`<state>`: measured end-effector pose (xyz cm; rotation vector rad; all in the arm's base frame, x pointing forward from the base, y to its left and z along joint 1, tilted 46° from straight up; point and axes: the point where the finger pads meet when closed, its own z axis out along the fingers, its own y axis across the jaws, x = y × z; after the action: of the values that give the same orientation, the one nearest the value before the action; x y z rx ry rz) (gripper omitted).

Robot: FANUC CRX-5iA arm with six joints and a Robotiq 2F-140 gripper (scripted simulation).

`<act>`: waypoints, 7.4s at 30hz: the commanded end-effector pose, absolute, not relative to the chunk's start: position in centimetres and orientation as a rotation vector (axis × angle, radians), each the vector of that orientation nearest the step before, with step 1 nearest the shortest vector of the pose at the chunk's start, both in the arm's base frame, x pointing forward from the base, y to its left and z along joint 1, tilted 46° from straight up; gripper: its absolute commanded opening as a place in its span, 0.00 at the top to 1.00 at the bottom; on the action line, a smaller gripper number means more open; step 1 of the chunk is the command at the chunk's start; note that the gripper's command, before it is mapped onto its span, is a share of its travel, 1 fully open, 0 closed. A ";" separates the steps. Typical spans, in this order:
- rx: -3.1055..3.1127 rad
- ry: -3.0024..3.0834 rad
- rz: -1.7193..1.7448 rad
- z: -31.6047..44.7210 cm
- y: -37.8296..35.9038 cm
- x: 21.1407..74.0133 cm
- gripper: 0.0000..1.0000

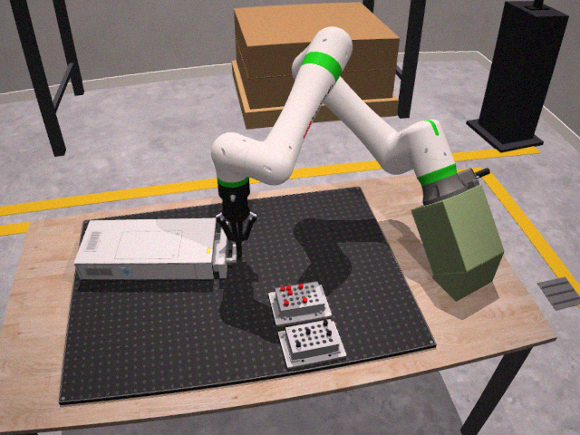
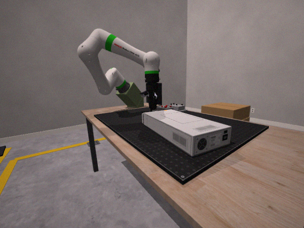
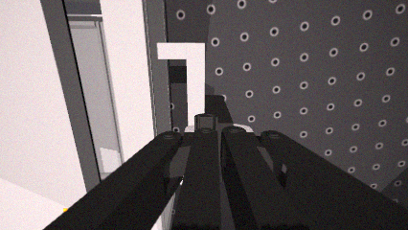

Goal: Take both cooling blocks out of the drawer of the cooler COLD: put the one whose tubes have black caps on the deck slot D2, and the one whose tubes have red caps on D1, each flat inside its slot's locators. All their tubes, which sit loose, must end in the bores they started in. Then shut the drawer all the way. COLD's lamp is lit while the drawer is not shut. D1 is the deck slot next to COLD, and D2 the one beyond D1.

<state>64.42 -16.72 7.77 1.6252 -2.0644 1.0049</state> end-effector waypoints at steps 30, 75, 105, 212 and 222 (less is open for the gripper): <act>1.627 -2.064 1.007 8.2 -16.7 65.4 0.90; 1.627 -2.064 1.007 8.5 -16.8 66.3 0.90; 1.627 -2.064 1.007 8.5 -16.8 66.3 0.90; 1.627 -2.064 1.007 10.9 -12.5 61.2 0.90; 1.627 -2.065 1.007 11.8 -11.6 61.0 0.90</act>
<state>60.95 -11.88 11.54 1.6254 -2.0644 1.0050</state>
